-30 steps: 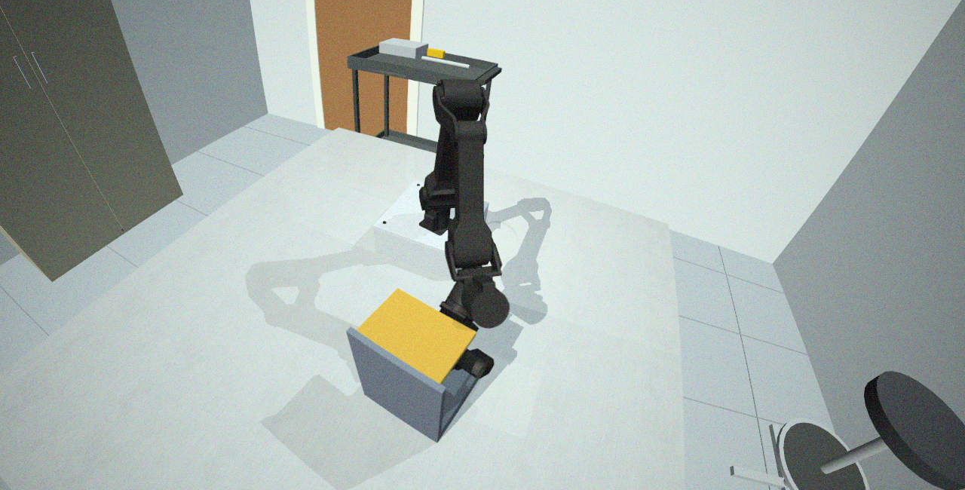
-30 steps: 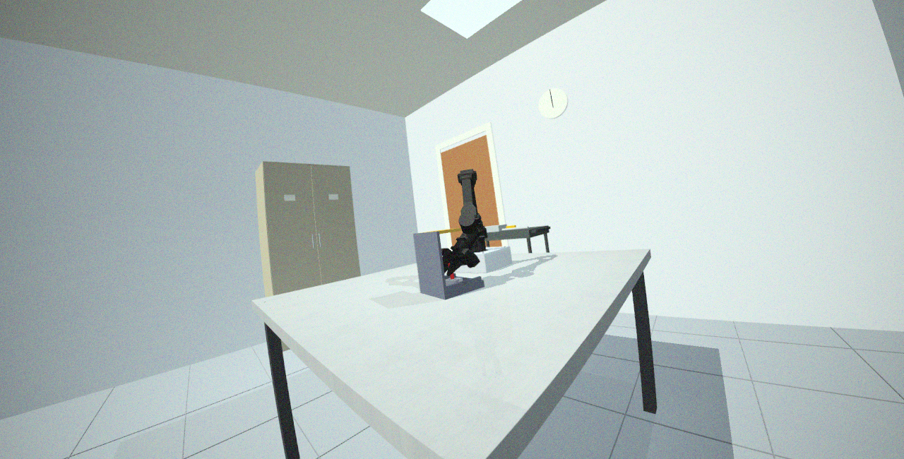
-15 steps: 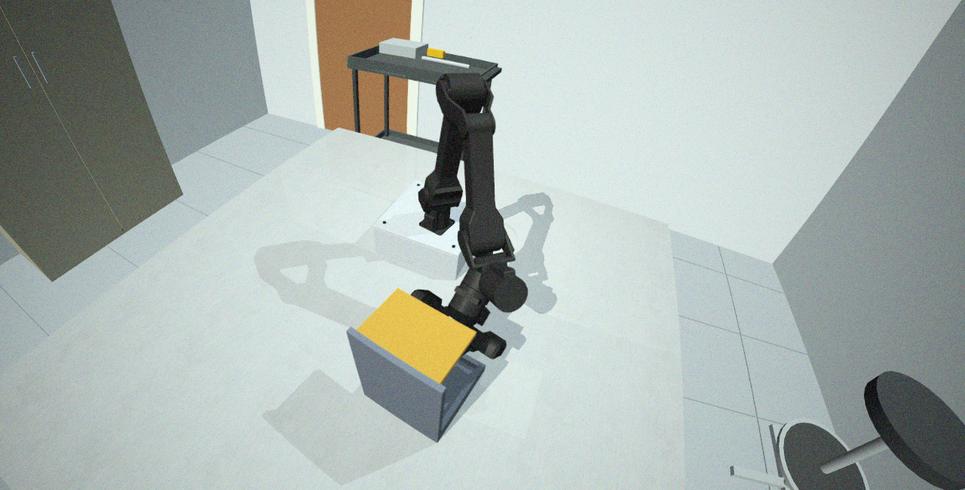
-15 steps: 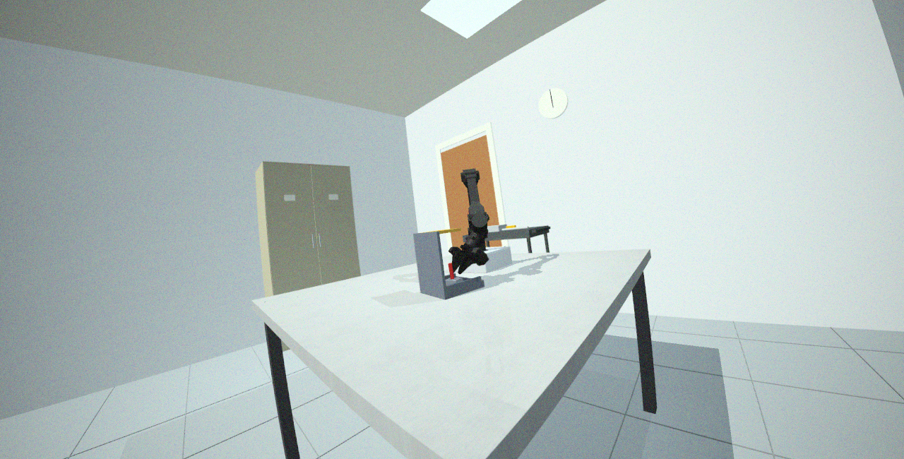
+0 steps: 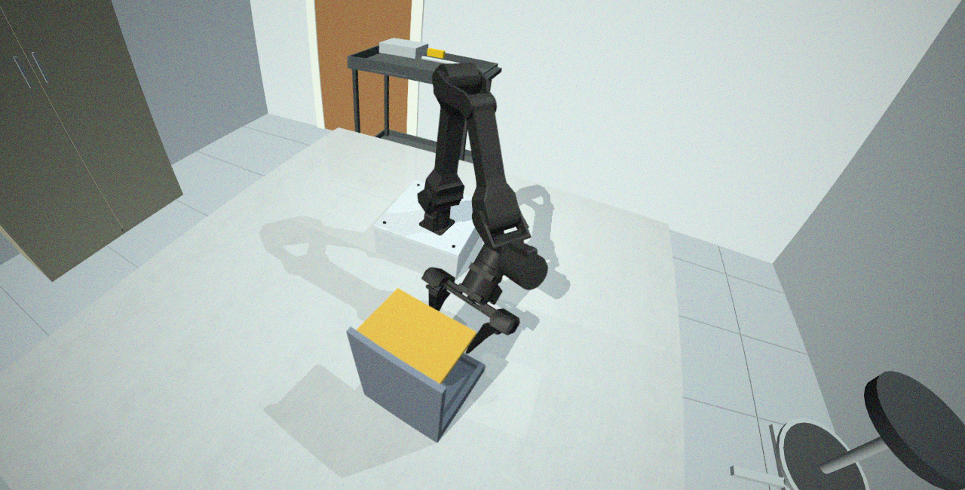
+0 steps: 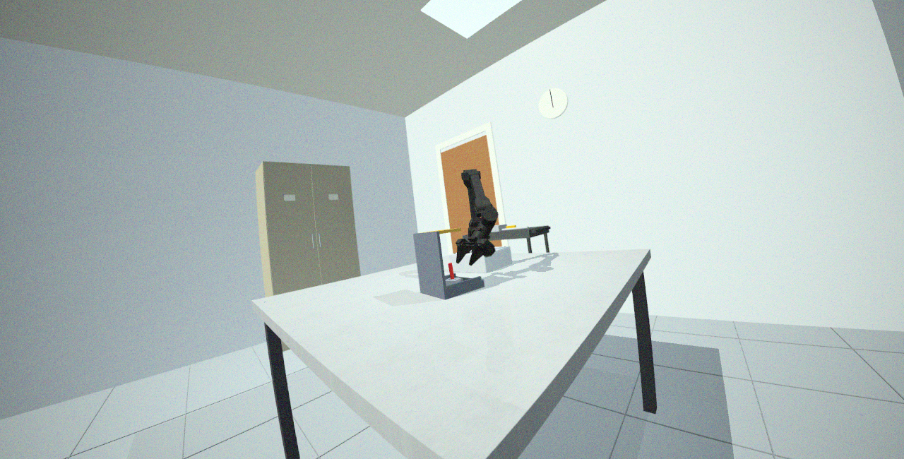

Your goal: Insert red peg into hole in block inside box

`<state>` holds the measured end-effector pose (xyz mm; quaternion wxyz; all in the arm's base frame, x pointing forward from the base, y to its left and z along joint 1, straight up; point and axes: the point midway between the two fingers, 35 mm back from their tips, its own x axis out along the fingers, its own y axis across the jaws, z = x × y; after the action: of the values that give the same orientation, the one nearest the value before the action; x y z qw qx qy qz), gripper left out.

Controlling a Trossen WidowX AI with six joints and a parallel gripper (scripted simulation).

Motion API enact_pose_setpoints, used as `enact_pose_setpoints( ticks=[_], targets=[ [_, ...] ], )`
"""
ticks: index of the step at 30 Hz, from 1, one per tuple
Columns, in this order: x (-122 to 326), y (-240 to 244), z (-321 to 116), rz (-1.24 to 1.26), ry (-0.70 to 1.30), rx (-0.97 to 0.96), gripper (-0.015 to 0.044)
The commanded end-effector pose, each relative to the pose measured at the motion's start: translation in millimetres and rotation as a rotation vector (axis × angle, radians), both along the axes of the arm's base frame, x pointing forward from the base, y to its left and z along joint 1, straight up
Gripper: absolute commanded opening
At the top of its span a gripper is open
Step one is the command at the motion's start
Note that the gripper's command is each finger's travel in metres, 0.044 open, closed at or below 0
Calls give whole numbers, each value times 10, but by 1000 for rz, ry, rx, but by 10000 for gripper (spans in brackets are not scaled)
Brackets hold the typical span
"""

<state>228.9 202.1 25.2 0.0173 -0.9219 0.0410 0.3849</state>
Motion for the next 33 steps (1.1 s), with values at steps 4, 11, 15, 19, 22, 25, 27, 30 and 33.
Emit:
enact_pose_setpoints(
  ticks=[4, 11, 15, 19, 22, 25, 27, 30, 33],
  targets=[
    [-160, 14, 309, -5, -11, 14, 440],
    [-336, -39, 565, -4, -14, 14, 440],
    [-353, -46, 589, -4, -14, 14, 440],
    [-353, -46, 589, -4, -14, 14, 440],
    [-353, -46, 589, -4, -14, 14, 440],
    [-353, -46, 589, -4, -14, 14, 440],
    [-353, -46, 589, -4, -14, 14, 440],
    [-353, -46, 589, -4, -14, 14, 440],
    [-353, -46, 589, -4, -14, 14, 440]
  ],
)
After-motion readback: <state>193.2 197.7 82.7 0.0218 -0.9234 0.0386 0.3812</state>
